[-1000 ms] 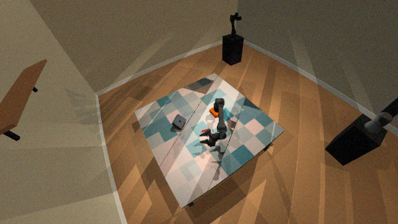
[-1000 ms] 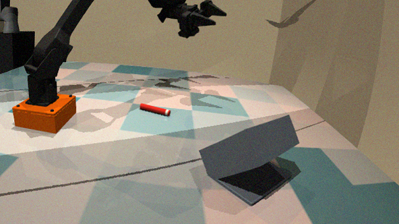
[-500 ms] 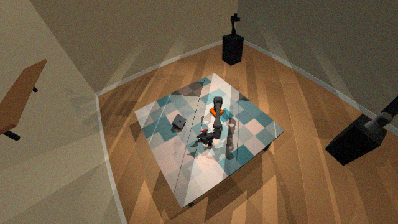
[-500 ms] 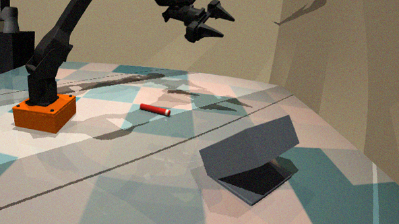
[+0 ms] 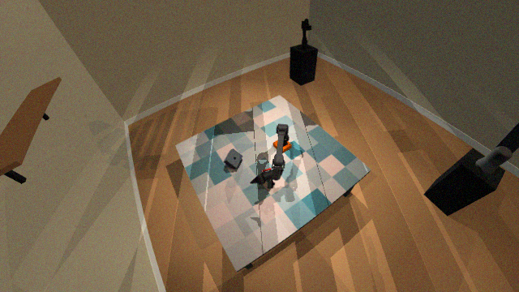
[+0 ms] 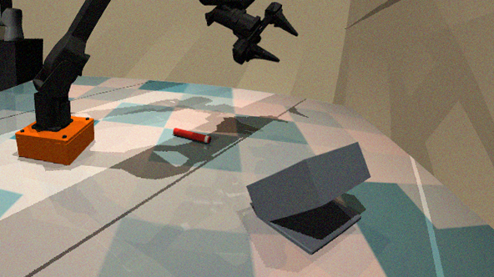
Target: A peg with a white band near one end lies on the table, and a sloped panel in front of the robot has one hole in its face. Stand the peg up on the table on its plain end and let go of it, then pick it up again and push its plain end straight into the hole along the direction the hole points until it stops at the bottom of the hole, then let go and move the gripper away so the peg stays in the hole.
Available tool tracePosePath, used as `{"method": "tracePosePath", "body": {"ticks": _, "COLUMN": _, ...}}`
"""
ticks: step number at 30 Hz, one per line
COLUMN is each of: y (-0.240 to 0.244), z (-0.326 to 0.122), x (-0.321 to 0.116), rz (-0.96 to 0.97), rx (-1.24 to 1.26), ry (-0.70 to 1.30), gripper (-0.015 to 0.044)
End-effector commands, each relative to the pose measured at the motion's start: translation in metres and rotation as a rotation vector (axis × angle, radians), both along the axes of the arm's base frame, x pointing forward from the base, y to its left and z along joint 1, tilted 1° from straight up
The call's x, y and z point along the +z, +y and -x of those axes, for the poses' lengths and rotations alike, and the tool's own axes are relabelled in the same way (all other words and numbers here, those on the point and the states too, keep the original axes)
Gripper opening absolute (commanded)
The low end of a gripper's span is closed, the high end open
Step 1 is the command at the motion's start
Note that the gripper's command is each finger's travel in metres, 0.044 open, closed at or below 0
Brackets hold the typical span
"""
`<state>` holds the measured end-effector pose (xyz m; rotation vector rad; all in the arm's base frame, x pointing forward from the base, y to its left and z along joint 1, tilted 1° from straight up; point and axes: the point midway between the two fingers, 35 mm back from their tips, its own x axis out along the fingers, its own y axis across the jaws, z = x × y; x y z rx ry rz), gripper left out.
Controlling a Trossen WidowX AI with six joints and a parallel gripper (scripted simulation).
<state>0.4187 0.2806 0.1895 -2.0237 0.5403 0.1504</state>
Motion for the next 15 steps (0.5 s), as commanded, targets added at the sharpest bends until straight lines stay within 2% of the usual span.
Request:
{"method": "tracePosePath", "body": {"ticks": 1, "y": -0.009, "z": -0.001, "x": -0.007, "rz": -0.084, "rx": -0.018, "ry": 0.023, "gripper": 0.0440}}
{"method": "tracePosePath", "body": {"ticks": 15, "y": -0.039, "z": 0.000, "x": -0.034, "rz": -0.386, "rx": -0.137, "ry": 0.111, "gripper": 0.0440}}
